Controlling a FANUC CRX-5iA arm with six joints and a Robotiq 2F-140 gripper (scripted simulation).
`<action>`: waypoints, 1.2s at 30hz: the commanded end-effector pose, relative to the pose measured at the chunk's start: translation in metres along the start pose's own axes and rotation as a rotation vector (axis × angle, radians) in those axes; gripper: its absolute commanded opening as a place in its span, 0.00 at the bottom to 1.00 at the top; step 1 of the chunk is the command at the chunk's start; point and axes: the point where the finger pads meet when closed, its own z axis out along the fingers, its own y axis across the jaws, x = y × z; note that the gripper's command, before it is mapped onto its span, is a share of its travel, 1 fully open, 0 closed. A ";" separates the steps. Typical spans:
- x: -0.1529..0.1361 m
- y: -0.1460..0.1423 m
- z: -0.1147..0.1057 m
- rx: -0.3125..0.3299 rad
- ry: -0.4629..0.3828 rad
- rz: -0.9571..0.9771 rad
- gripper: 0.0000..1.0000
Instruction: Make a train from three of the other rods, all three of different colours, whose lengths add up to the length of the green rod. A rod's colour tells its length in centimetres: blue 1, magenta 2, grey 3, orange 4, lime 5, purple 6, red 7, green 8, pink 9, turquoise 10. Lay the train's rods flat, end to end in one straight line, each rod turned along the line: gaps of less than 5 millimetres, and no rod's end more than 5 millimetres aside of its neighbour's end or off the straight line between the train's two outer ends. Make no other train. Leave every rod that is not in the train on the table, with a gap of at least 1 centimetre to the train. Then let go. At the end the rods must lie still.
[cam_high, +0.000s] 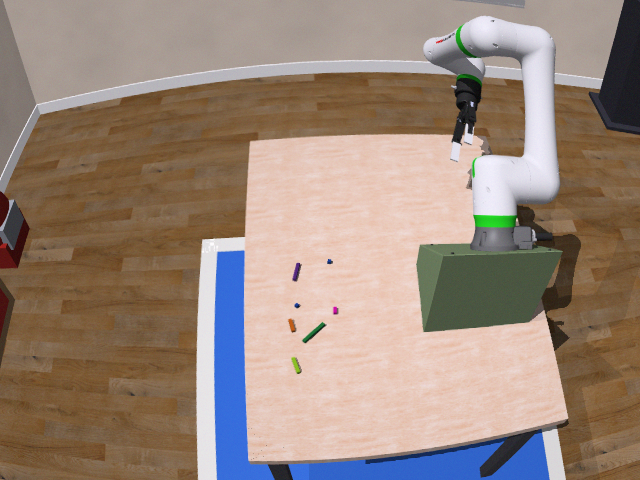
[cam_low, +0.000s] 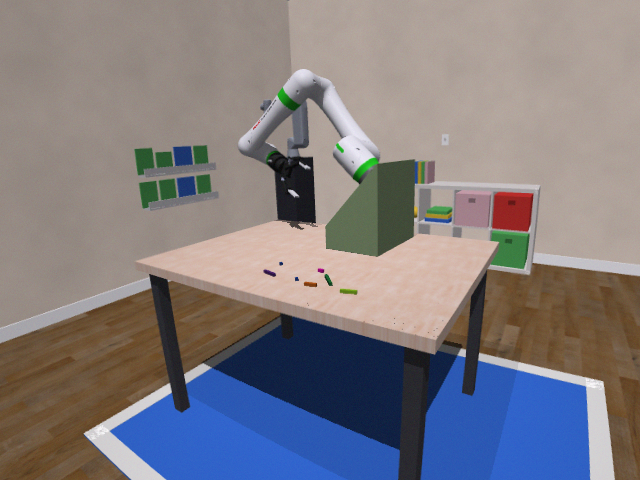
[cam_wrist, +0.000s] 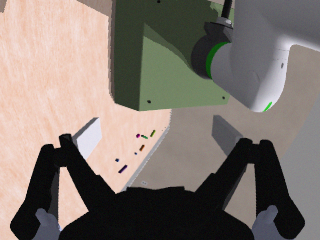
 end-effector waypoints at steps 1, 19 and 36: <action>0.000 0.000 0.000 0.000 0.000 0.000 1.00; 0.000 0.000 0.000 0.000 0.000 -0.001 1.00; -0.057 -0.028 0.013 -0.029 0.108 -0.430 1.00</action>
